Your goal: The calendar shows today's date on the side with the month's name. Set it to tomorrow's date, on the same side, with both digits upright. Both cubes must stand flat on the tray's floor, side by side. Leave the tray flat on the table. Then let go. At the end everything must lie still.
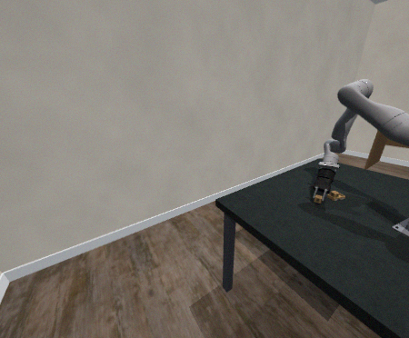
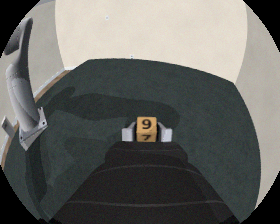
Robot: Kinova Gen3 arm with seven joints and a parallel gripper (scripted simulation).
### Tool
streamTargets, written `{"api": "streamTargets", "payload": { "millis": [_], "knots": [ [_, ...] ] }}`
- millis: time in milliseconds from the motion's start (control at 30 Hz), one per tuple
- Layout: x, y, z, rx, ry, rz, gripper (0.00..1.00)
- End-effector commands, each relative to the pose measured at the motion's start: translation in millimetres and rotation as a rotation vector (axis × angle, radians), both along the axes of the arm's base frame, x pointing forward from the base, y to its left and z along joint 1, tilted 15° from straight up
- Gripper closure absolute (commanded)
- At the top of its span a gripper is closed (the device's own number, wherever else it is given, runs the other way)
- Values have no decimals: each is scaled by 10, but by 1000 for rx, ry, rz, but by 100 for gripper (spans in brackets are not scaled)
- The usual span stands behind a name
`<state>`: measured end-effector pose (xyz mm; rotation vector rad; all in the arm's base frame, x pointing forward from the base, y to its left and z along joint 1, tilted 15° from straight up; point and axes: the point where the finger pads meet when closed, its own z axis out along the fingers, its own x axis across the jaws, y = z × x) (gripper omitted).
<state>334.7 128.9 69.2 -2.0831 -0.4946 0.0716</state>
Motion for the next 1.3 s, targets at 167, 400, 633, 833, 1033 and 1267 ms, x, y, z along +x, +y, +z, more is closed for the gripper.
{"api": "streamTargets", "payload": {
  "millis": [167, 400, 633, 833, 1033, 1267],
  "knots": [
    [-3, 21, -82, 1, 3, 0, 43],
    [-1, 30, -117, 1, 3, 0, 43],
    [-1, 31, -123, 1, 3, 0, 43],
    [-1, 31, -123, 1, 3, 0, 43],
    [-1, 31, -123, 1, 3, 0, 43],
    [-1, 31, -123, 1, 3, 0, 43]
  ]
}}
